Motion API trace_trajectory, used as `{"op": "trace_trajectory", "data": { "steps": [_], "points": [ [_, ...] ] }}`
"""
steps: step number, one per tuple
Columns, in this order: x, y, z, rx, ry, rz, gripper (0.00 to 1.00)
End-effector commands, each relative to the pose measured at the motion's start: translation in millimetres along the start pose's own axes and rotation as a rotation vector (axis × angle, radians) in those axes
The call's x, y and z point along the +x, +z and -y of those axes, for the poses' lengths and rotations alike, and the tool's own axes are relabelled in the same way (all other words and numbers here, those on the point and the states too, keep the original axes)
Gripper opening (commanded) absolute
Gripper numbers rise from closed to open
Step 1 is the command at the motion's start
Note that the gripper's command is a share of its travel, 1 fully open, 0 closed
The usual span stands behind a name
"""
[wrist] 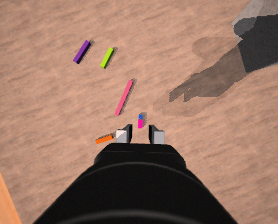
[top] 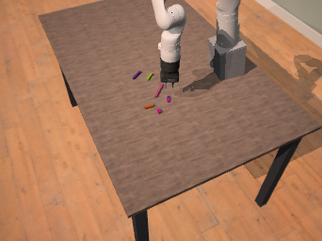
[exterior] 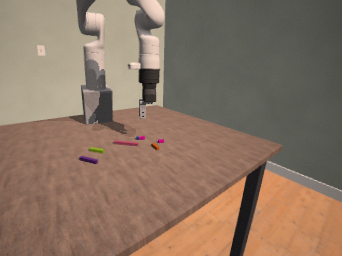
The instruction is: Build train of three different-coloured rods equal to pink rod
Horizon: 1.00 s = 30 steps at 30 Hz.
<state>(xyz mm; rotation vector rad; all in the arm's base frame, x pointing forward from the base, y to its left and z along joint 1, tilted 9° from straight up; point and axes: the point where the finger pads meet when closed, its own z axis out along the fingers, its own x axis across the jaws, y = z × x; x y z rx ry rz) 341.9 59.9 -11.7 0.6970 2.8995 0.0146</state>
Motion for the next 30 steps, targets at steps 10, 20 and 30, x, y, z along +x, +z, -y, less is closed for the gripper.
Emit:
{"op": "trace_trajectory", "data": {
  "steps": [10, 20, 30],
  "points": [
    [-1, -1, 0, -0.001, 0.000, 0.002, 1.00],
    [-1, 0, 0, 0.000, 0.002, 0.002, 1.00],
    [-20, 4, 13, 0.005, 0.056, 0.000, 1.00]
  ]
}}
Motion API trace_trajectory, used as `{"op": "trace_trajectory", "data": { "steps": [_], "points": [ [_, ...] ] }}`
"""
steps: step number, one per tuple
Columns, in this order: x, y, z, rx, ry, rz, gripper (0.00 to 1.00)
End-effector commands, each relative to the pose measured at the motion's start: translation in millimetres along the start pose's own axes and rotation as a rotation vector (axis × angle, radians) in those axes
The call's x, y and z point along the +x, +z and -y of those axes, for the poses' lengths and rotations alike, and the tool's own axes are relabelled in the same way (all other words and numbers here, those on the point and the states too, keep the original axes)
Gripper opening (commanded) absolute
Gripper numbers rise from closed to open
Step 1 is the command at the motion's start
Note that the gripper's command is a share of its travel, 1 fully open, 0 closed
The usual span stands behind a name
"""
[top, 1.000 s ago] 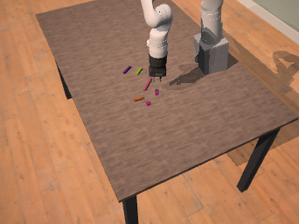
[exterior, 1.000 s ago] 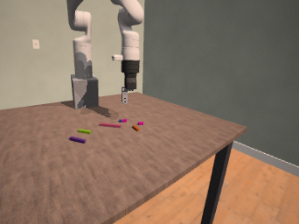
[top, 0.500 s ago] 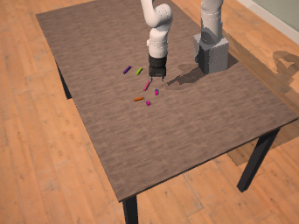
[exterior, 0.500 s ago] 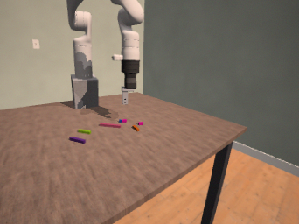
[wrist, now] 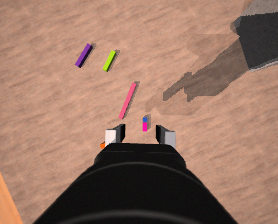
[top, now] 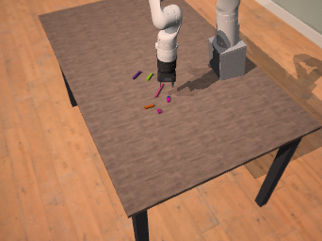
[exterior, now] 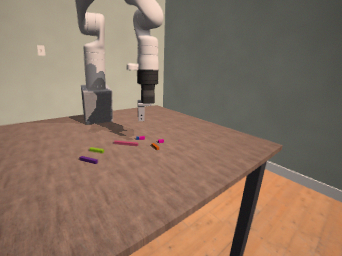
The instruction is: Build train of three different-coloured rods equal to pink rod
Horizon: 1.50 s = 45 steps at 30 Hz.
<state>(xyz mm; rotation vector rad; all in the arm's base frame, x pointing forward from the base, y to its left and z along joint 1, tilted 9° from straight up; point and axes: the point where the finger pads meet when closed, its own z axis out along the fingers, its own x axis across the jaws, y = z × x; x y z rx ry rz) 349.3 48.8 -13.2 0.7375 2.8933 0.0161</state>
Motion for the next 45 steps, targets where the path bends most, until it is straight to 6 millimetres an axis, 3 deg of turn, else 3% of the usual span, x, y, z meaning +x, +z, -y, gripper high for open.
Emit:
{"op": "trace_trajectory", "data": {
  "steps": [1, 6, 12, 14, 22, 28, 36, 37, 45],
  "points": [
    [-14, 2, 9, 0.004, 0.043, 0.003, 1.00],
    [-43, 8, 33, 0.008, 0.133, 0.001, 1.00],
    [-84, 15, 74, 0.010, 0.270, -0.001, 1.00],
    [-84, 15, 74, 0.010, 0.270, -0.001, 1.00],
    [-125, 18, 134, 0.002, 0.437, 0.001, 1.00],
    [-139, 18, 160, -0.003, 0.503, 0.004, 1.00],
    [-142, 18, 165, -0.004, 0.516, 0.005, 1.00],
    [-142, 18, 165, -0.004, 0.516, 0.005, 0.54],
    [-142, 18, 165, -0.004, 0.516, 0.005, 0.54]
  ]
}}
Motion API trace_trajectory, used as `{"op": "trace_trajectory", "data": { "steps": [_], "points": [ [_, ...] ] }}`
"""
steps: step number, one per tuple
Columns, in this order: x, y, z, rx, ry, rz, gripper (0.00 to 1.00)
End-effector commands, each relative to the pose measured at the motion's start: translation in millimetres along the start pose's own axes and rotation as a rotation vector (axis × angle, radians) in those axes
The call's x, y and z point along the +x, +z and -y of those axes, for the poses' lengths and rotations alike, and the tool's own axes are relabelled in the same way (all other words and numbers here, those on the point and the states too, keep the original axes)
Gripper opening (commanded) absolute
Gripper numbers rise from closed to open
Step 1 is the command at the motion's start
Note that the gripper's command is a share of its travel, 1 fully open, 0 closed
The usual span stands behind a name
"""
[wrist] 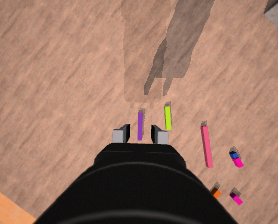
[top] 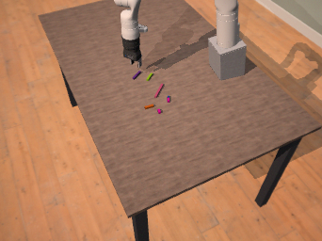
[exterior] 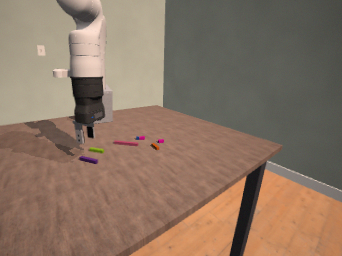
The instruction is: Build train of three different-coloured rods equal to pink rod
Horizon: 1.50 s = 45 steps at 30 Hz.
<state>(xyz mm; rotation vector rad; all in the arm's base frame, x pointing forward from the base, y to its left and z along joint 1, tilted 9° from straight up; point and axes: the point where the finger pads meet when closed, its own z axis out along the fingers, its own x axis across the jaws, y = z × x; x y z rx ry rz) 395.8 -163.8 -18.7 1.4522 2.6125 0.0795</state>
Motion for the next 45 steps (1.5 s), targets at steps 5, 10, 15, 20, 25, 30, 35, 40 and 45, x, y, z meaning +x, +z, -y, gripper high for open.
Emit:
{"op": "trace_trajectory", "data": {
  "steps": [5, 10, 15, 20, 25, 30, 35, 40, 45],
  "points": [
    [-0.6, -0.6, -0.3, -0.001, 0.000, 0.002, 0.54],
    [-0.6, -0.6, -0.3, -0.001, 0.000, 0.002, 0.54],
    [-0.6, -0.6, -0.3, -0.001, 0.000, 0.002, 0.54],
    [-0.6, -0.6, -0.3, -0.001, 0.000, 0.002, 0.54],
    [-0.6, -0.6, -0.3, -0.001, 0.000, 0.002, 0.54],
    [-0.6, -0.3, -0.3, -0.001, 0.000, 0.002, 0.54],
    [-0.6, 1.3, -0.3, -0.001, 0.000, 0.001, 0.54],
    [-0.6, 3.3, -0.3, -0.001, 0.000, 0.001, 0.54],
    [-0.7, 8.1, -0.3, -0.001, 0.000, 0.001, 0.54]
  ]
}}
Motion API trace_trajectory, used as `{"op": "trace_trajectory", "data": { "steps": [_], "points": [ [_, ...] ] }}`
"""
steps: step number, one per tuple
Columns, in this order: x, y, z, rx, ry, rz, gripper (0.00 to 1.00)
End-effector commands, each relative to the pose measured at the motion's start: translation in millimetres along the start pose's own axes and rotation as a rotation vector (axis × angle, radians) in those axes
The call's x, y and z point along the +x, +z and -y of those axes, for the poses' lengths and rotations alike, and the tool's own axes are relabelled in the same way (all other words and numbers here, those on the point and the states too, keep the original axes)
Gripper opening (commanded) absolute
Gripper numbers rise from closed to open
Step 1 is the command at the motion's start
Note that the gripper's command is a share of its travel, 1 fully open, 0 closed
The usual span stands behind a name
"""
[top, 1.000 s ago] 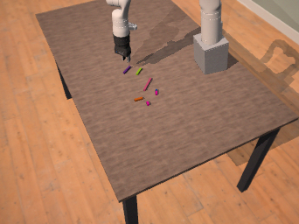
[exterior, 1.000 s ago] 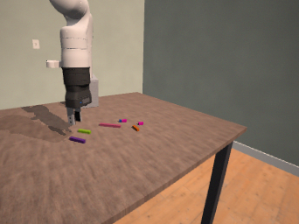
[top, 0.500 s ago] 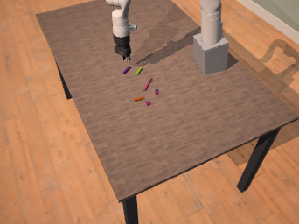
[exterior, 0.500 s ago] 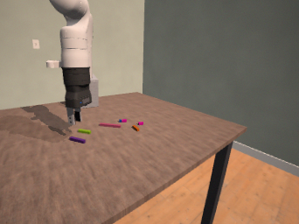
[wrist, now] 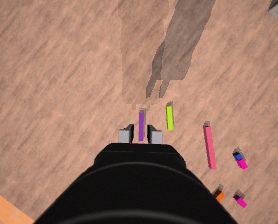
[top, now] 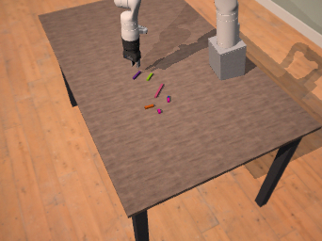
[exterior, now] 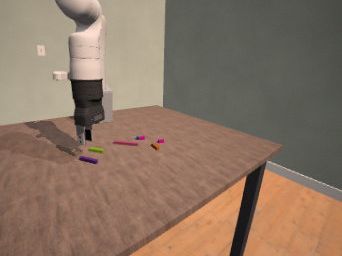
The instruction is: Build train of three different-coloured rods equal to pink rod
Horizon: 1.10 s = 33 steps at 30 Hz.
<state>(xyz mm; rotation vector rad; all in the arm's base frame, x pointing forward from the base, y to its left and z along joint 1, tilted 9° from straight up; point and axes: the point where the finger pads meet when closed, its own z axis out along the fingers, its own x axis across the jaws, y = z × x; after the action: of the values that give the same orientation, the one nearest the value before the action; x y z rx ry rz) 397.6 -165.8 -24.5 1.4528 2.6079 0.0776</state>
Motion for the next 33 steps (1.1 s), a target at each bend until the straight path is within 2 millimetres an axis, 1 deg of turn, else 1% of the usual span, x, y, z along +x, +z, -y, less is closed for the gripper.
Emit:
{"op": "trace_trajectory", "data": {
  "steps": [1, 7, 9, 24, 33],
  "points": [
    [1, 3, -1, 0.000, -0.002, -0.003, 0.54],
    [1, 11, -1, 0.000, -0.002, -0.003, 0.54],
    [1, 11, -1, 0.000, -0.002, -0.003, 0.54],
    [1, 34, -1, 0.000, -0.002, -0.003, 0.54],
    [1, 41, -1, 0.000, -0.002, -0.003, 0.54]
  ]
}}
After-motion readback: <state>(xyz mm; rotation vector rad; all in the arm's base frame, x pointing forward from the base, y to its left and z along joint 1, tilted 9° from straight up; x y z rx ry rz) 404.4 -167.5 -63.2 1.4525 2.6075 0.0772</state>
